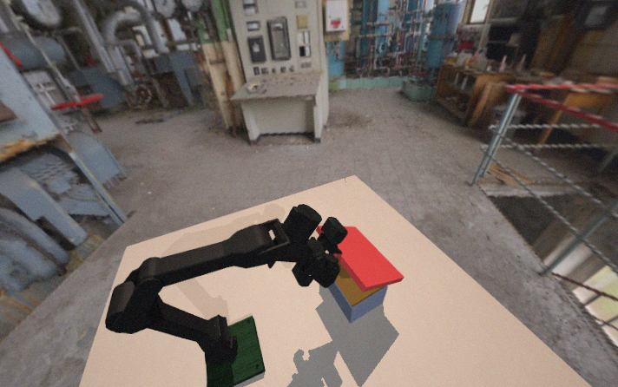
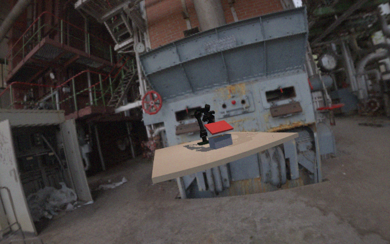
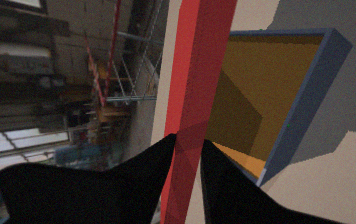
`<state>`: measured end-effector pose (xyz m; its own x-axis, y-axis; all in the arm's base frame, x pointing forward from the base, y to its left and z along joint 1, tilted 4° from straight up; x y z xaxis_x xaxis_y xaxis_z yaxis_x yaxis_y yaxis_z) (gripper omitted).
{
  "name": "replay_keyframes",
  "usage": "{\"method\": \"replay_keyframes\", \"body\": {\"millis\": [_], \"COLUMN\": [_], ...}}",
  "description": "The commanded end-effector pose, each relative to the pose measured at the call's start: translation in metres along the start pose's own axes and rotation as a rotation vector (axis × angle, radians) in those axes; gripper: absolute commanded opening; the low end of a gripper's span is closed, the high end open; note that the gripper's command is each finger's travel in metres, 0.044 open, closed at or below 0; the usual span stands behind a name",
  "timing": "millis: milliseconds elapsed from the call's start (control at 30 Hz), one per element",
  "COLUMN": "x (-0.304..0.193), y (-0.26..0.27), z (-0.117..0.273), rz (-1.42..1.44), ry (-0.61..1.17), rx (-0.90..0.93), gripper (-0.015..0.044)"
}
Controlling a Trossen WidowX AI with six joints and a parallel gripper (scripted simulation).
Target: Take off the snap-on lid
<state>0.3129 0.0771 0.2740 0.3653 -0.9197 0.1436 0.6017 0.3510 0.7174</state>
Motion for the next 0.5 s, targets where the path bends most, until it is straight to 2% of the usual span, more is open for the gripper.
{"method": "replay_keyframes", "body": {"millis": [0, 467], "x": [0.001, 0.022], "y": [0.005, -0.007], "z": [0.003, 0.001], "rz": [-0.004, -0.002], "ry": [-0.004, -0.005], "rx": [0.017, 0.016], "gripper": [0.0000, 0.0000]}}
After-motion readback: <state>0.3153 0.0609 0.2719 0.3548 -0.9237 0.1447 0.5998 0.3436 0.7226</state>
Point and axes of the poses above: the point midway between the two fingers, 35 mm back from their tips, its own z axis back along the fingers, its own y axis across the jaws, x = y × z, the point moved 7 cm from there along z, back along the fingers, and after that the axes turned 10 degrees about z, right-handed, at the moved point
